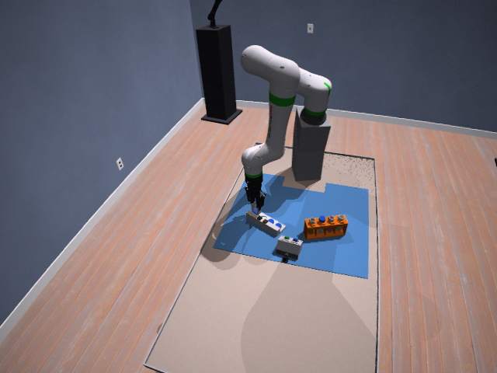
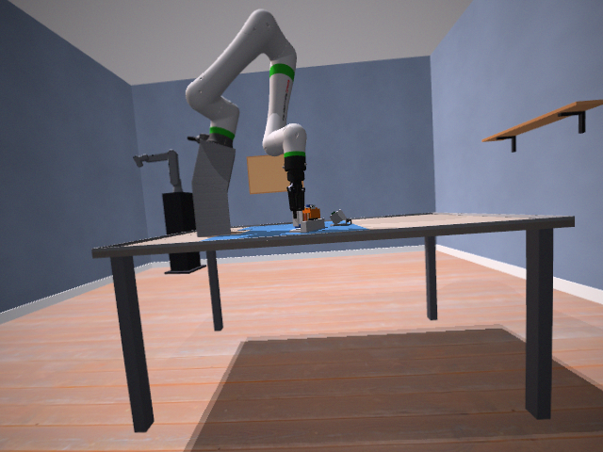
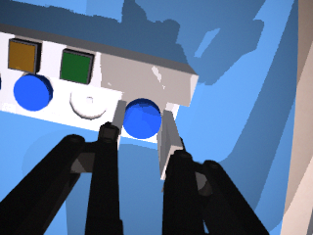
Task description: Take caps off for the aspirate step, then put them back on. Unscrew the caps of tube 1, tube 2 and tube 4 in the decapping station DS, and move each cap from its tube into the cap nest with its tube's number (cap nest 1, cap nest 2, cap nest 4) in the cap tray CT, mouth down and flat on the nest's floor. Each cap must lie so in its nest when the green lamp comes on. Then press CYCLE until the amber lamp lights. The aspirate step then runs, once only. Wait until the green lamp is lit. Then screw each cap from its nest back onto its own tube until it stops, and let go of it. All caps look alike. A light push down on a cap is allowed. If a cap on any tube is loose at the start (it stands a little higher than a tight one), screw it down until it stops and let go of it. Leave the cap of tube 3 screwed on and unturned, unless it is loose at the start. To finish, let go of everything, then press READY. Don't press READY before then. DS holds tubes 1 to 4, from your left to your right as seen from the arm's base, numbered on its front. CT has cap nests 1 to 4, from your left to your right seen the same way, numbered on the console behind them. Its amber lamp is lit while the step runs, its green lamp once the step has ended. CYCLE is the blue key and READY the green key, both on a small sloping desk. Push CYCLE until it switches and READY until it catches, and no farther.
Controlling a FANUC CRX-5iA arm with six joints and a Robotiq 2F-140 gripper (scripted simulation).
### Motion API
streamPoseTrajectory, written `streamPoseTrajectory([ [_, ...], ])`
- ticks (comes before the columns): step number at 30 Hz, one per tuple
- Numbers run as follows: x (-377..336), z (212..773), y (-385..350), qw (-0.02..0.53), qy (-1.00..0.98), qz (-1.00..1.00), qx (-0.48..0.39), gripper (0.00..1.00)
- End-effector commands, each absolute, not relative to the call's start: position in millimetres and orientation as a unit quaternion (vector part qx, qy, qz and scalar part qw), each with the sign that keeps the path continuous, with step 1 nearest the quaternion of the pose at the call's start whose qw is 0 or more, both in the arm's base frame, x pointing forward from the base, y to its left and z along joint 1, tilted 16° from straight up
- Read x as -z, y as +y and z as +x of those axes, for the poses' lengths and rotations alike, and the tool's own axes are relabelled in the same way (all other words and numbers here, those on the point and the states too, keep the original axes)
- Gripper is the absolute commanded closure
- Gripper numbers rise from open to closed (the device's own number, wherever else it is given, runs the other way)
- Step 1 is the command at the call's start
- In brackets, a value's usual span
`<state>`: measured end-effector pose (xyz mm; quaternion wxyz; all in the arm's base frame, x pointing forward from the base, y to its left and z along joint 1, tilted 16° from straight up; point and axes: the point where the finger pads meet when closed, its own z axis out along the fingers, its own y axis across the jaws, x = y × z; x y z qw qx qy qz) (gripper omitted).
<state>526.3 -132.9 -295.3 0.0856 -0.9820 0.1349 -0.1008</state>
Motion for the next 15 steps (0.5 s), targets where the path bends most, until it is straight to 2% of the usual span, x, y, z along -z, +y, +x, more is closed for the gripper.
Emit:
streamPoseTrajectory([
  [1, 295.9, 526.6, -132.8, 0.081, 0.135, -0.981, 0.115, 1.0],
  [15, 301.9, 526.8, -131.9, 0.081, 0.135, -0.981, 0.115, 1.0],
])
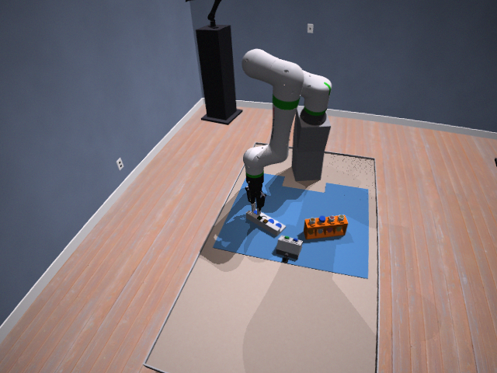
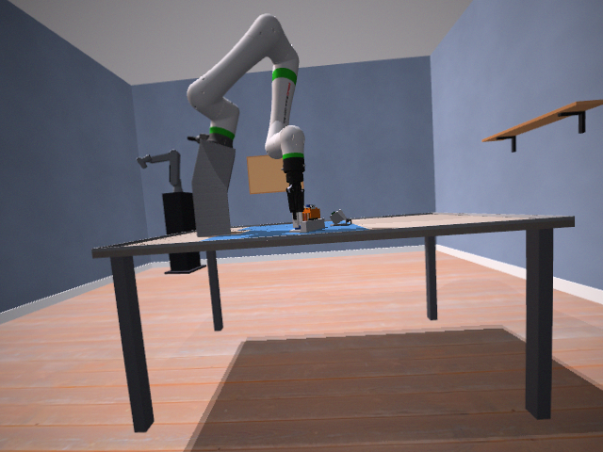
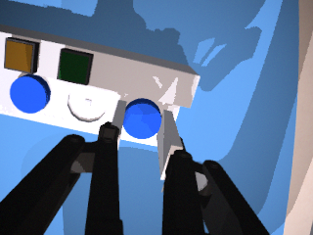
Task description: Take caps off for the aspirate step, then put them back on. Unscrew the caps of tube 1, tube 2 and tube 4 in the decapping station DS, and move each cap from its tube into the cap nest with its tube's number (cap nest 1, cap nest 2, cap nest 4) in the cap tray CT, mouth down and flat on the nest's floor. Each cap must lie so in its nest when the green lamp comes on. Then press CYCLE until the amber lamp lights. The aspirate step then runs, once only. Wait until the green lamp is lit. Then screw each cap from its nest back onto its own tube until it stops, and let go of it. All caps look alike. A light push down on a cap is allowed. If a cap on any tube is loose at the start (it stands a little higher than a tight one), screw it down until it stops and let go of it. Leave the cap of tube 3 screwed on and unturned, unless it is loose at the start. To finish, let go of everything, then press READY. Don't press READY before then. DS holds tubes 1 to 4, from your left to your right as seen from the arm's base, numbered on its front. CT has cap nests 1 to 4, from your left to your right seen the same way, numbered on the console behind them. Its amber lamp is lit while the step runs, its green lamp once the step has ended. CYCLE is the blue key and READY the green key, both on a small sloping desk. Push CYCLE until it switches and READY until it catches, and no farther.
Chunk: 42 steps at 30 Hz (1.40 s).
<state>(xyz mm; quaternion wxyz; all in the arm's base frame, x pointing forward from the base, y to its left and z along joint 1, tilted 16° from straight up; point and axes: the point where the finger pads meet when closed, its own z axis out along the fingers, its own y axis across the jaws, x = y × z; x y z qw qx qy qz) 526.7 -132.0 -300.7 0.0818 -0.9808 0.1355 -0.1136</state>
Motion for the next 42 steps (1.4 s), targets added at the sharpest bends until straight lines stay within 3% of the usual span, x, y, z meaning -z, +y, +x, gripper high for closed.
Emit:
streamPoseTrajectory([
  [1, 302.4, 526.8, -131.9, 0.081, 0.135, -0.981, 0.115, 1.0],
  [13, 305.4, 527.3, -131.4, 0.081, 0.135, -0.981, 0.115, 1.0],
  [14, 305.4, 527.3, -131.4, 0.081, 0.135, -0.981, 0.115, 0.71],
  [28, 305.4, 527.3, -131.4, 0.081, 0.135, -0.981, 0.115, 0.71],
  [42, 238.2, 510.0, -140.4, 0.081, 0.135, -0.981, 0.115, 0.71],
])
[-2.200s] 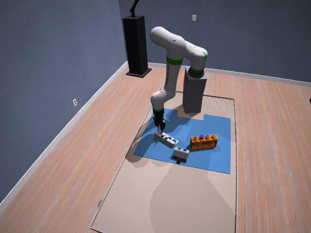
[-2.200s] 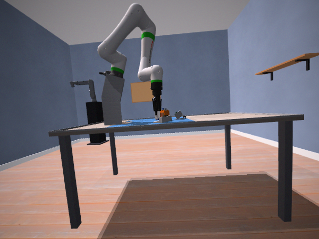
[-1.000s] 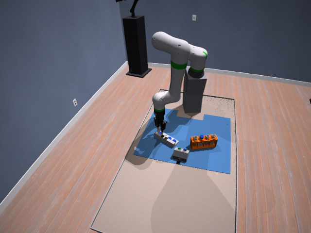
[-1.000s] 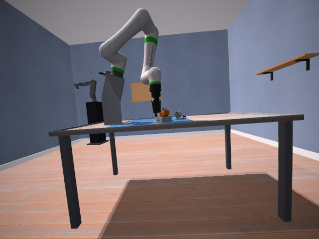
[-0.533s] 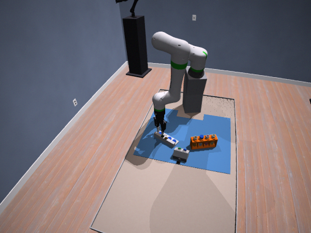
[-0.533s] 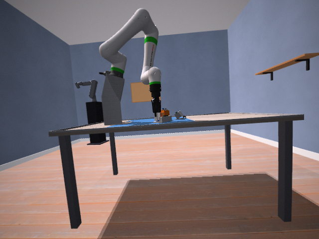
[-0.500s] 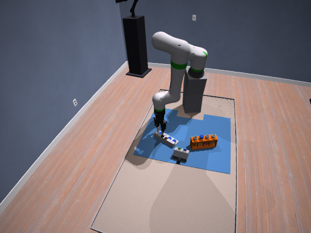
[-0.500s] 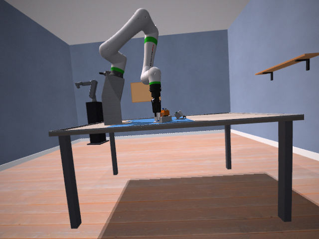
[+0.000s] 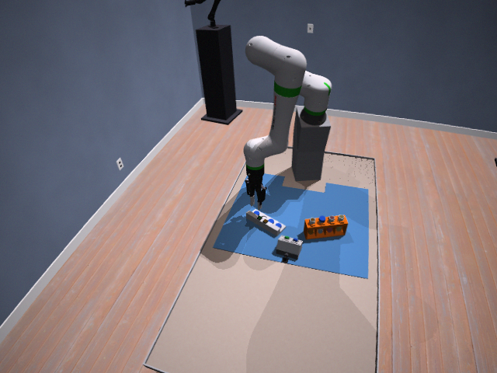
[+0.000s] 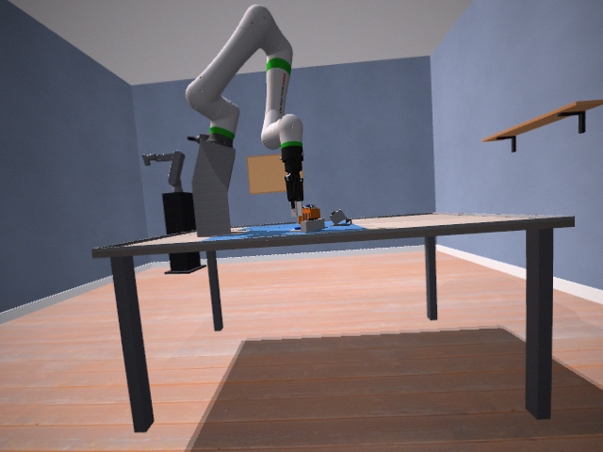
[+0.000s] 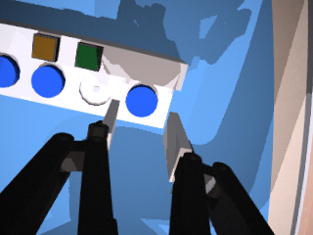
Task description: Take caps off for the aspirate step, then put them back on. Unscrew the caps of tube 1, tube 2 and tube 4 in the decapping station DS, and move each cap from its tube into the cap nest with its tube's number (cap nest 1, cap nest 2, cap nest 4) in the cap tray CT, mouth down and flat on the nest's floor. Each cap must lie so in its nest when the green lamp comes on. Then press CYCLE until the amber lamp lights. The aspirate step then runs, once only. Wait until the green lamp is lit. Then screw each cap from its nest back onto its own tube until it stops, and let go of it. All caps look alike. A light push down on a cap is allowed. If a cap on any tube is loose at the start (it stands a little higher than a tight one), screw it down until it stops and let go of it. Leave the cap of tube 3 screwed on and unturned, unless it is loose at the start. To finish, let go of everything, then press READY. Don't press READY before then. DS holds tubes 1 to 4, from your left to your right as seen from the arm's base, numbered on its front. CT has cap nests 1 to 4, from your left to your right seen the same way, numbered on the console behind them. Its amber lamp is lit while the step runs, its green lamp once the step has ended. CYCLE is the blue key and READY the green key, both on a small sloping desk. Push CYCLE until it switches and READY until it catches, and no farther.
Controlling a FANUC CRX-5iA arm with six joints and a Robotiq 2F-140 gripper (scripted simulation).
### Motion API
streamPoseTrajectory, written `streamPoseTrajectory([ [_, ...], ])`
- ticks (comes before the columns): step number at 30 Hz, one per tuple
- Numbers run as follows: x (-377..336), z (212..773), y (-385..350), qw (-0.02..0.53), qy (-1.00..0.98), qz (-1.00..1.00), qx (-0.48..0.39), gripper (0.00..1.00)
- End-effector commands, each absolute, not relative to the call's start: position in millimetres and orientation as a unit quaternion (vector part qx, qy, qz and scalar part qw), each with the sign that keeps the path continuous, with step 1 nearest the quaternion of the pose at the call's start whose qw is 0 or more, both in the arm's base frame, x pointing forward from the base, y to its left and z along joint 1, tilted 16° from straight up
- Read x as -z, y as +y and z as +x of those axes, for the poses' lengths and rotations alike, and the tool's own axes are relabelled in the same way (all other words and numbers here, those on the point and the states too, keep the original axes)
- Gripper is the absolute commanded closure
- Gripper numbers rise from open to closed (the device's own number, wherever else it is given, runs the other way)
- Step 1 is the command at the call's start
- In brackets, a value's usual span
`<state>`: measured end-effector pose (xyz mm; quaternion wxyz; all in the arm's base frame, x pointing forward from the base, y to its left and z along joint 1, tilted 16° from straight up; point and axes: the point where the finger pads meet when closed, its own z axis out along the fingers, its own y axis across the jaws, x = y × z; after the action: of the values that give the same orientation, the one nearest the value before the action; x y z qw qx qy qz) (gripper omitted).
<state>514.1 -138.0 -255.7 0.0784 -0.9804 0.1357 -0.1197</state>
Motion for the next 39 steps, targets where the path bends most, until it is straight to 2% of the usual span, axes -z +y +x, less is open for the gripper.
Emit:
streamPoseTrajectory([
  [1, 238.2, 510.0, -140.4, 0.081, 0.135, -0.981, 0.115, 0.71],
  [15, 175.7, 493.9, -148.7, 0.081, 0.135, -0.981, 0.115, 0.71],
  [22, 172.8, 493.2, -149.1, 0.081, 0.135, -0.981, 0.115, 0.71],
  [23, 172.4, 497.0, -141.7, 0.086, 0.176, -0.974, 0.111, 1.0],
  [25, 171.4, 504.7, -127.0, 0.095, 0.257, -0.956, 0.104, 1.0],
  [39, 168.4, 527.6, -82.6, 0.118, 0.485, -0.863, 0.077, 1.0],
])
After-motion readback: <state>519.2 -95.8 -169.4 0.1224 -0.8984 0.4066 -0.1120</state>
